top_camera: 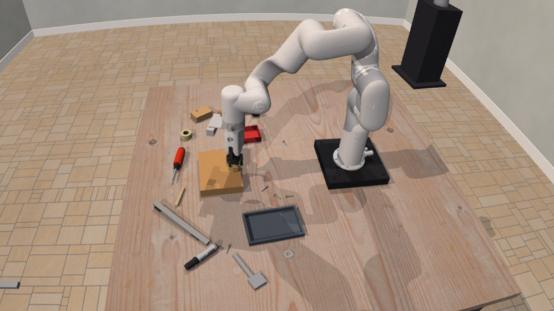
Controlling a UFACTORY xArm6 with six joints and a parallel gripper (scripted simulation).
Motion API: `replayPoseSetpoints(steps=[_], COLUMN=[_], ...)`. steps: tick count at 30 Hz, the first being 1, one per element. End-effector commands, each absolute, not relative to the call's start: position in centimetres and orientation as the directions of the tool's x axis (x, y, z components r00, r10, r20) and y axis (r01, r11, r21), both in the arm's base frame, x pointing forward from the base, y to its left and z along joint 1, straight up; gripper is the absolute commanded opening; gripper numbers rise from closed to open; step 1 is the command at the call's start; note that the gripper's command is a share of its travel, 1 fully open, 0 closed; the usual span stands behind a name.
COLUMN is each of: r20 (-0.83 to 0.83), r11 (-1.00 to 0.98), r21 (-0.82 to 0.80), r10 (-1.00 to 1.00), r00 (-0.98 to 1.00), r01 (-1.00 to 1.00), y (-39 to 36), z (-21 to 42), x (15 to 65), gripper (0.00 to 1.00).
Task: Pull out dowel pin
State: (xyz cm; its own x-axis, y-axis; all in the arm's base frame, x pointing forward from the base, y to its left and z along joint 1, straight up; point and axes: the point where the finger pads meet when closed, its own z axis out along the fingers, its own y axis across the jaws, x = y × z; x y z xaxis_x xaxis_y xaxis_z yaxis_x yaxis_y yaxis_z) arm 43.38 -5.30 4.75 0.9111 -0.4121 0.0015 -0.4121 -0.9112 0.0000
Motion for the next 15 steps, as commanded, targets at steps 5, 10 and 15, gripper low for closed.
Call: replayPoseSetpoints(steps=[5, 10, 15], r20=[0.005, 0.005, 0.005], r11=[-0.952, -0.974, -0.990], r21=[-0.004, -0.004, -0.003], r10=[-0.307, -0.226, -0.143], r00=[0.952, 0.974, 0.990], r01=[-0.307, -0.226, -0.143], y=[-5.32, -5.32, -5.32], z=[4.90, 4.91, 4.92], x=[43.52, 43.52, 43.52], gripper=[0.00, 0.00, 0.00])
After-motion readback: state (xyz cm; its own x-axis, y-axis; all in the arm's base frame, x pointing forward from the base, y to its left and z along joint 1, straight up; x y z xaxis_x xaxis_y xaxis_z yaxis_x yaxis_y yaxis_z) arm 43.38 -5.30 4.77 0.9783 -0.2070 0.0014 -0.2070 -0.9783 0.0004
